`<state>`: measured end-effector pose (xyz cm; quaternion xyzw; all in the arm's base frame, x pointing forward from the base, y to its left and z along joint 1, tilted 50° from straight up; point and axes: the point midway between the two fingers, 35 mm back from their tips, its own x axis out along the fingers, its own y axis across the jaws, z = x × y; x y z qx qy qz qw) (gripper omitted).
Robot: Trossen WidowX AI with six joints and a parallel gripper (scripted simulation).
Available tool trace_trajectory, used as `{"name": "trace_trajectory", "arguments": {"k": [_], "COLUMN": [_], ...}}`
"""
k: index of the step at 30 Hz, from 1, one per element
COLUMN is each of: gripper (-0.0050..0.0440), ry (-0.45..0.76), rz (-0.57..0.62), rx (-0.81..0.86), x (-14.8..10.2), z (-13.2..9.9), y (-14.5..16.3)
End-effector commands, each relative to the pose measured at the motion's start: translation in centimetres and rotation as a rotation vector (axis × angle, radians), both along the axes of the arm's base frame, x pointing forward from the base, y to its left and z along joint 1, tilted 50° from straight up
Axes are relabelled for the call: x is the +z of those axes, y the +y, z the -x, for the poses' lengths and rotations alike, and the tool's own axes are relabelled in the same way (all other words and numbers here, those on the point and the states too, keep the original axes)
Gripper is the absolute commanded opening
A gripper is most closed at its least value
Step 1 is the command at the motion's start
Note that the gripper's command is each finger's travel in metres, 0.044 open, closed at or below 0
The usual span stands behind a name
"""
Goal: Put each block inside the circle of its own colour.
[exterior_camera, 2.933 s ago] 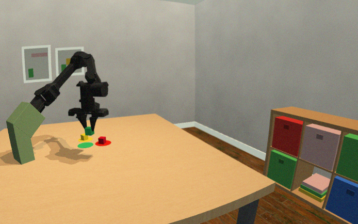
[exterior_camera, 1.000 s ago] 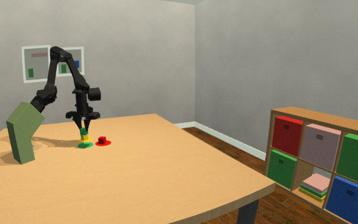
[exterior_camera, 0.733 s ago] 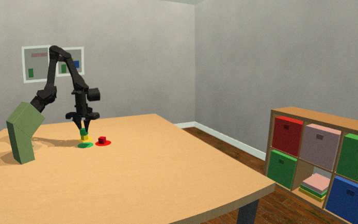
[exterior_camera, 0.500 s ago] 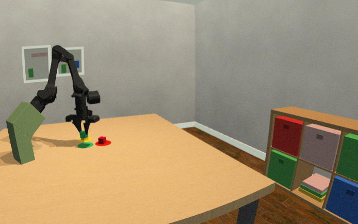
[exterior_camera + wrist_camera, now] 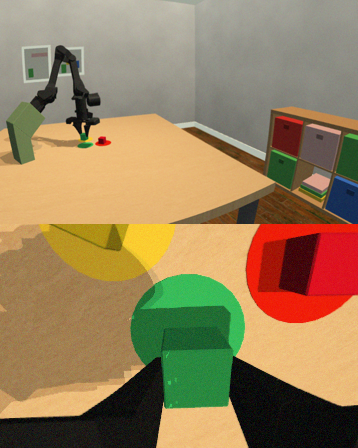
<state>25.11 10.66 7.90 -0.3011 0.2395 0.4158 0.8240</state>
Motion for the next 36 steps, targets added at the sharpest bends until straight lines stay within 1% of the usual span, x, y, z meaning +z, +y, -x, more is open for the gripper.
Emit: {"name": "trace_trajectory", "arguments": {"k": [1,27,31,36], "gripper": [0.0105,0.0105,0.0105,0.0105], "ry": [-0.011,0.0,-0.008,-0.008], "rz": [-0.002,0.0,-0.001,-0.001], "rx": [-0.001,-0.003,-0.001,-0.001], "x": [0.3,-2.3,-1.6,-1.6], "z": [-0.1,-1.9,-1.7,-1.7], "y": [0.0,1.9,1.6,1.6]}}
